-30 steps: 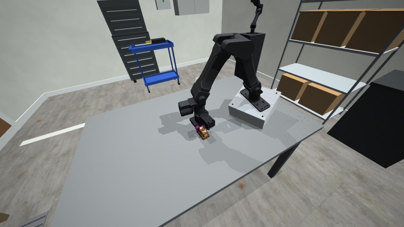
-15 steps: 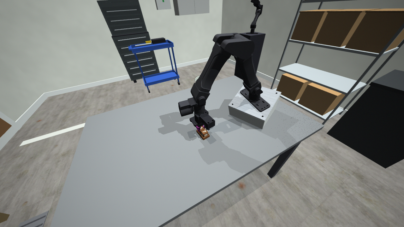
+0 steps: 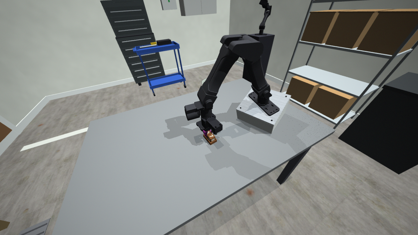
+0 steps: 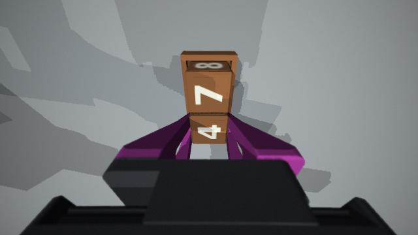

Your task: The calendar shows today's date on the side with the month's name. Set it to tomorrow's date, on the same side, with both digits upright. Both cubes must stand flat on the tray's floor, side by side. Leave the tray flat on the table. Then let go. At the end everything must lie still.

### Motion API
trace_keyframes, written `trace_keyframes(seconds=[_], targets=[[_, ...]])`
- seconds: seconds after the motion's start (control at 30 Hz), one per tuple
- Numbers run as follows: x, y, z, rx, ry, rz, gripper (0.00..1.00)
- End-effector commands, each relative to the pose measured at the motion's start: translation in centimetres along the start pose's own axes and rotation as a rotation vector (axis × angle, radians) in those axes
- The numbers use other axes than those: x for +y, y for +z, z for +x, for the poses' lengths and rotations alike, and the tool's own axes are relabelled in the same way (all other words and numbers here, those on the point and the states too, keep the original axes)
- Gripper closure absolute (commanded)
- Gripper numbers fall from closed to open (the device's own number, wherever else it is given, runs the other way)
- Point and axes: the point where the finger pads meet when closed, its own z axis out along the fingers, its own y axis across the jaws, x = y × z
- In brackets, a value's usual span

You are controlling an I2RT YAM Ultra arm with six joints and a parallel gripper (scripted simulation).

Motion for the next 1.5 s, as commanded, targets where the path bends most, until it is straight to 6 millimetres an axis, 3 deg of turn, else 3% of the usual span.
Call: trace_keyframes(seconds=[0.0, 0.67, 0.8, 1.1, 1.47], targets=[[-0.2, -0.2, 0.0, 0.002, -0.001, 0.009, 0.73], [-0.2, -0.6, 0.0, 0.002, -0.001, 0.009, 0.73], [-0.2, -2.2, 0.0, 0.002, -0.001, 0.009, 0.73], [-0.2, -8.7, 0.0, 0.002, -0.001, 0.009, 0.73], [-0.2, -10.3, 0.0, 0.002, -0.001, 0.009, 0.73]])
